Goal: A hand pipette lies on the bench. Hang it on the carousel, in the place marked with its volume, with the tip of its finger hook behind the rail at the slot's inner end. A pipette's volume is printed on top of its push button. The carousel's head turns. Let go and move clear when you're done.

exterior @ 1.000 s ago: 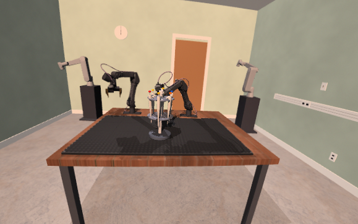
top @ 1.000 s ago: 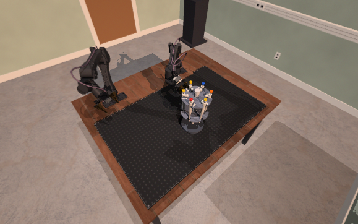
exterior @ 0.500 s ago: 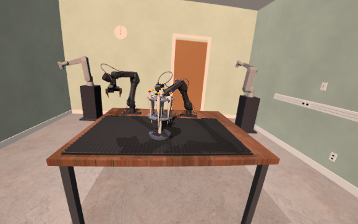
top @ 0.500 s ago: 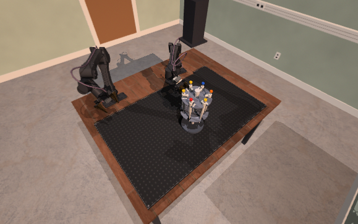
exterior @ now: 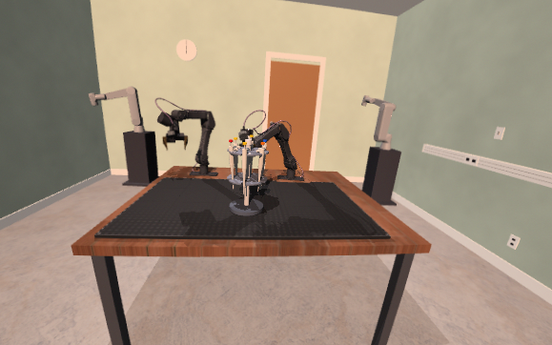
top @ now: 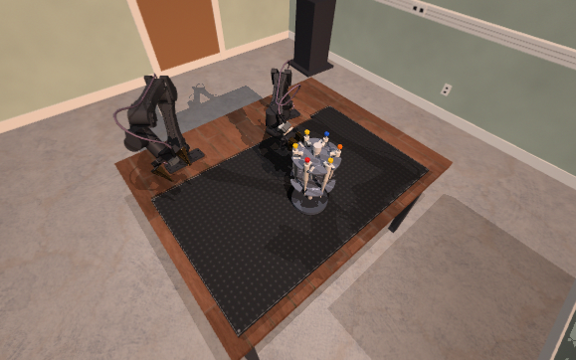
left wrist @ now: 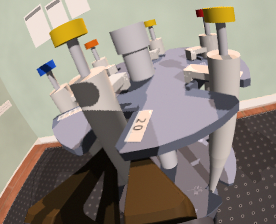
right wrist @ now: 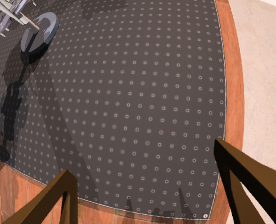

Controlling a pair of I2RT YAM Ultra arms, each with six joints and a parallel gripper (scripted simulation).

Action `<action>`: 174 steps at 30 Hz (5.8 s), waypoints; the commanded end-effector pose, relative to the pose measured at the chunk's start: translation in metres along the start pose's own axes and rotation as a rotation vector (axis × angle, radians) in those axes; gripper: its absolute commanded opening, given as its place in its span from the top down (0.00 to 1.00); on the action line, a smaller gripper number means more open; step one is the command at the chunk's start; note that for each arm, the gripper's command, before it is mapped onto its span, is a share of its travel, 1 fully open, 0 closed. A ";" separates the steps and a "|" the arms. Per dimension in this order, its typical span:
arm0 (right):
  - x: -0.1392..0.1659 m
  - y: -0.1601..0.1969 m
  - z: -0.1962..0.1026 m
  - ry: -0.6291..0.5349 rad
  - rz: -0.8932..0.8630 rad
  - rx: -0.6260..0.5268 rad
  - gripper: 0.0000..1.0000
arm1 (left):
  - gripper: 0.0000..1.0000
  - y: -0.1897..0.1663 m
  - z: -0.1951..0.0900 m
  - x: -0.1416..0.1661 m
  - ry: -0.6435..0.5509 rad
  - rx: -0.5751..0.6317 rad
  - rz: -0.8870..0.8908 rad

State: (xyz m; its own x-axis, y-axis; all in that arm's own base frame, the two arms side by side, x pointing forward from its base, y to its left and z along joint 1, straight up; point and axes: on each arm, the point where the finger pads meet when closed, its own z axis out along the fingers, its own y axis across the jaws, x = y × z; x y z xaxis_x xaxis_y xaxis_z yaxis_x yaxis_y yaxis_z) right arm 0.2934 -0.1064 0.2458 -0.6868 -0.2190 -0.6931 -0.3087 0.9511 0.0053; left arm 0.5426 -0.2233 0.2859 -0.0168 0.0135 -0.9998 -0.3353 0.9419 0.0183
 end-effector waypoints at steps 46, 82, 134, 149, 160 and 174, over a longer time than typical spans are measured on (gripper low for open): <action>-0.007 -0.004 -0.003 -0.026 -0.014 0.006 0.00 | 0.88 0.000 -0.004 -0.001 -0.027 -0.016 -0.048; -0.007 -0.004 -0.003 -0.026 -0.014 0.006 0.00 | 0.50 0.003 -0.032 0.000 -0.024 -0.012 -0.046; -0.007 -0.004 -0.003 -0.026 -0.014 0.006 0.00 | 0.00 0.092 -0.096 -0.002 0.321 0.229 0.038; -0.007 -0.004 -0.003 -0.026 -0.014 0.006 0.00 | 0.00 0.183 -0.100 0.021 0.629 0.419 0.145; -0.007 -0.004 -0.003 -0.026 -0.014 0.006 0.00 | 0.00 0.251 -0.111 0.014 0.712 0.505 0.188; -0.007 -0.004 -0.003 -0.026 -0.014 0.006 0.00 | 0.00 0.337 -0.114 0.029 0.736 0.503 0.194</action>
State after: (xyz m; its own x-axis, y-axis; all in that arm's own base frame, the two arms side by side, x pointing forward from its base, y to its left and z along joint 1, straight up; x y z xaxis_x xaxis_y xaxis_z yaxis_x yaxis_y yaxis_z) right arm 0.2934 -0.1064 0.2458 -0.6868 -0.2190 -0.6931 -0.3087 0.9511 0.0053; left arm 0.3305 0.0594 0.2594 -0.6945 0.0710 -0.7160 0.0845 0.9963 0.0168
